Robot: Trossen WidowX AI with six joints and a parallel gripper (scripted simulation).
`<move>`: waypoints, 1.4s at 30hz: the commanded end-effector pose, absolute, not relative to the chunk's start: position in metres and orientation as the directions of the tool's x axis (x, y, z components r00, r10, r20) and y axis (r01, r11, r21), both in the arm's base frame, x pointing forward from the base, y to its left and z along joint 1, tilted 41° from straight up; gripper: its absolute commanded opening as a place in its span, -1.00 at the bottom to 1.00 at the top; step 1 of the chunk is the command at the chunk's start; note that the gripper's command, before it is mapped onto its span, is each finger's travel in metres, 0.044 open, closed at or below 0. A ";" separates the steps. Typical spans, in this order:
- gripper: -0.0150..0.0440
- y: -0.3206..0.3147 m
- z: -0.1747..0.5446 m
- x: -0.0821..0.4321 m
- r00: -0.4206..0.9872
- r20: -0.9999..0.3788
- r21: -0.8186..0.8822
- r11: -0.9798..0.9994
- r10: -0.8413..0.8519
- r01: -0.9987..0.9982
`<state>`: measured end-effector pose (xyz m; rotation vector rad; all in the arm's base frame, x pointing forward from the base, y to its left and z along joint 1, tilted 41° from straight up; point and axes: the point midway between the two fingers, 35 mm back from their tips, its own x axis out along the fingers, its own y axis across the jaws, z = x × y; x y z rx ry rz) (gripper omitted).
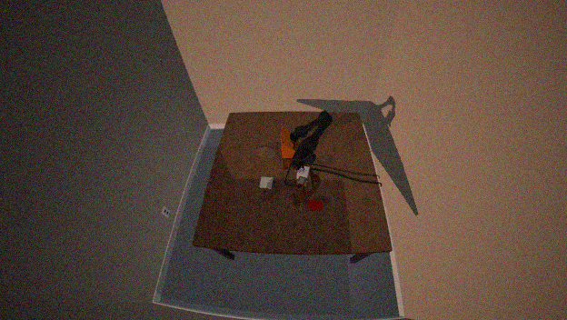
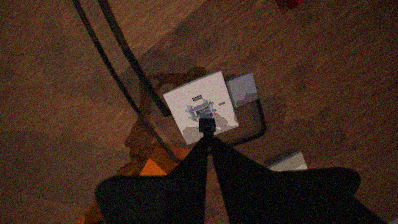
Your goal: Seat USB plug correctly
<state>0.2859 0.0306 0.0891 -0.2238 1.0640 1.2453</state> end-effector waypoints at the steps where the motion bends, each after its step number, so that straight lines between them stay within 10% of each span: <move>1: -0.49 0.031 0.089 0.286 -0.062 -0.752 0.436 0.425 0.656 -0.793; 42: -0.49 0.031 0.089 0.286 -0.062 -0.752 0.642 0.751 0.656 0.154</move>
